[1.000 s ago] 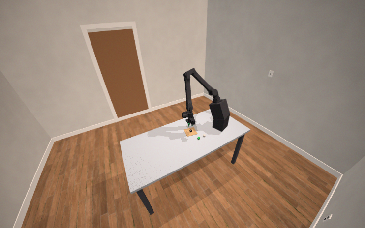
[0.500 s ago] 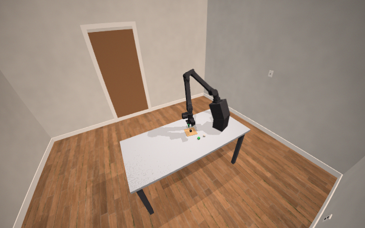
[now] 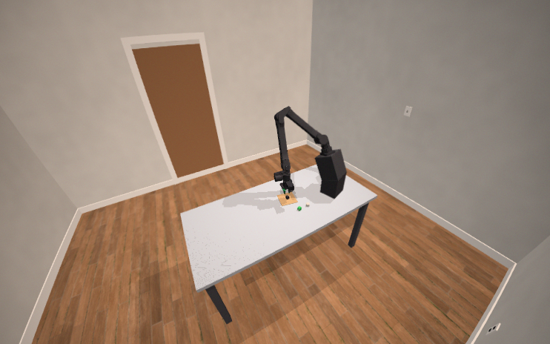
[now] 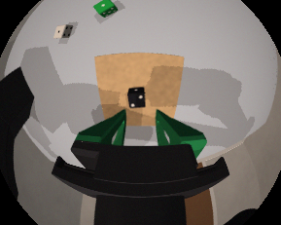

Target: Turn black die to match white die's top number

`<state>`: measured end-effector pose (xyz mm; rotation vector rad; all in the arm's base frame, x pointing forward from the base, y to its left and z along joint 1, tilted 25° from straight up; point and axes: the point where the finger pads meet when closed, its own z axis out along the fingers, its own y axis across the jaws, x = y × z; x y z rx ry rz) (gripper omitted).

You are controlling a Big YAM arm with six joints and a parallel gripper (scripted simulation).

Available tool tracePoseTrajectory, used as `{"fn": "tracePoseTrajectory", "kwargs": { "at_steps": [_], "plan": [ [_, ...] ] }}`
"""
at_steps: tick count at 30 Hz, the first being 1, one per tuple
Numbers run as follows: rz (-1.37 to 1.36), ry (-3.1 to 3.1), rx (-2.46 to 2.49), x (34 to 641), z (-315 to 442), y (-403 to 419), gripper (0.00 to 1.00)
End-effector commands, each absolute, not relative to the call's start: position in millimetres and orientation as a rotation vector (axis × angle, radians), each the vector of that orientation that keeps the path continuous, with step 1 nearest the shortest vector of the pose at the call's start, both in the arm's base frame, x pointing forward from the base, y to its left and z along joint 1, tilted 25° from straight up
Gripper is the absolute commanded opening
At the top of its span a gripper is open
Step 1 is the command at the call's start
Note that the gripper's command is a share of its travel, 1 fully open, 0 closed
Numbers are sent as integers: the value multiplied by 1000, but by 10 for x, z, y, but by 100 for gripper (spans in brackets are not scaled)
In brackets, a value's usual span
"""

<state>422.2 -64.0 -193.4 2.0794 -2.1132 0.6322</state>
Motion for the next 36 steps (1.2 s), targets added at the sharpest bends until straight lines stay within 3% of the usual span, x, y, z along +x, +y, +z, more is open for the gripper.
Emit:
{"fn": "tracePoseTrajectory", "kwargs": {
  "at_steps": [1,36],
  "plan": [
    [627,-2105,2086,4241,-2017,-709,39],
    [620,-2100,2087,4250,-2161,-762,39]
  ]
}}
